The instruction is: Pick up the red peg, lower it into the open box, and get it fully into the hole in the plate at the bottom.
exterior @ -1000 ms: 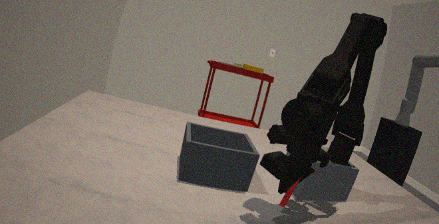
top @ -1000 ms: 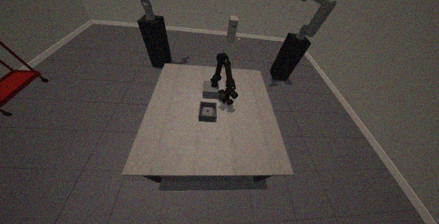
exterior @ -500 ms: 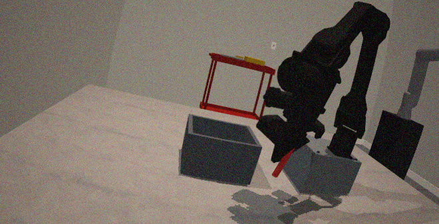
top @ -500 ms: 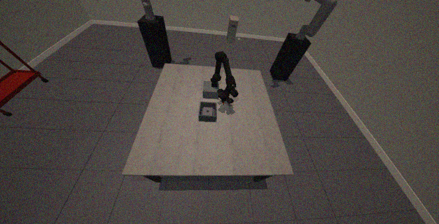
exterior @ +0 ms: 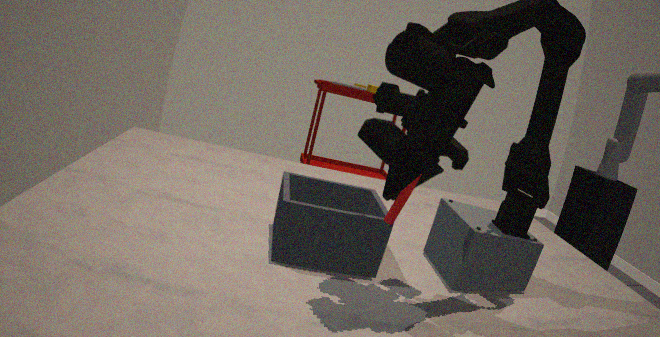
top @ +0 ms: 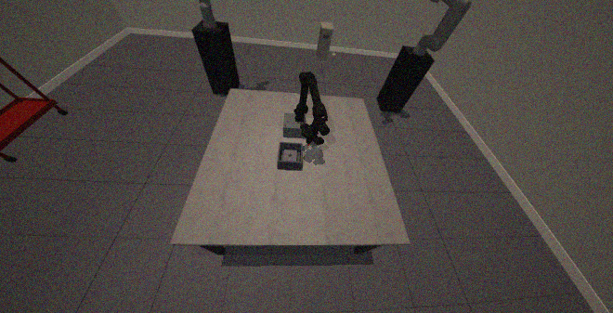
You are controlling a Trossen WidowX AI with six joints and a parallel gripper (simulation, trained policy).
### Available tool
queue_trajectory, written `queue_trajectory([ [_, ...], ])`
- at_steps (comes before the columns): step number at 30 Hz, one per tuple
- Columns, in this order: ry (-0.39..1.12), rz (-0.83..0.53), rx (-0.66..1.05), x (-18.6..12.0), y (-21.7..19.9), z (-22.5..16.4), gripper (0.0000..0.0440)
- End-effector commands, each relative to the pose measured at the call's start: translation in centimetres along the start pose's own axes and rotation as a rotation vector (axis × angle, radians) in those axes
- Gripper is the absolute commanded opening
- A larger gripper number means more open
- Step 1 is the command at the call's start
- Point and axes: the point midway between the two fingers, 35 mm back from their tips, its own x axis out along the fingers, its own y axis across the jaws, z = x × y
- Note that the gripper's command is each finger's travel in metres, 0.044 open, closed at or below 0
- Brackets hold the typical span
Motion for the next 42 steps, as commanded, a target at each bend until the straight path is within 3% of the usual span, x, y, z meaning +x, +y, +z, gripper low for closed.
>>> queue_trajectory([
  [1,-0.01,-0.009,0.01,-0.3,0.0,1.9,0.0],
  [23,0.031,-0.042,0.147,2.8,-2.0,10.1,0.0001],
  [37,0.094,-0.059,0.205,6.9,-2.9,12.0,0.0008],
  [39,0.105,-0.065,0.204,7.6,-3.1,11.9,0.0018],
  [42,0.119,-0.075,0.194,8.7,-3.3,11.7,0.0084],
])
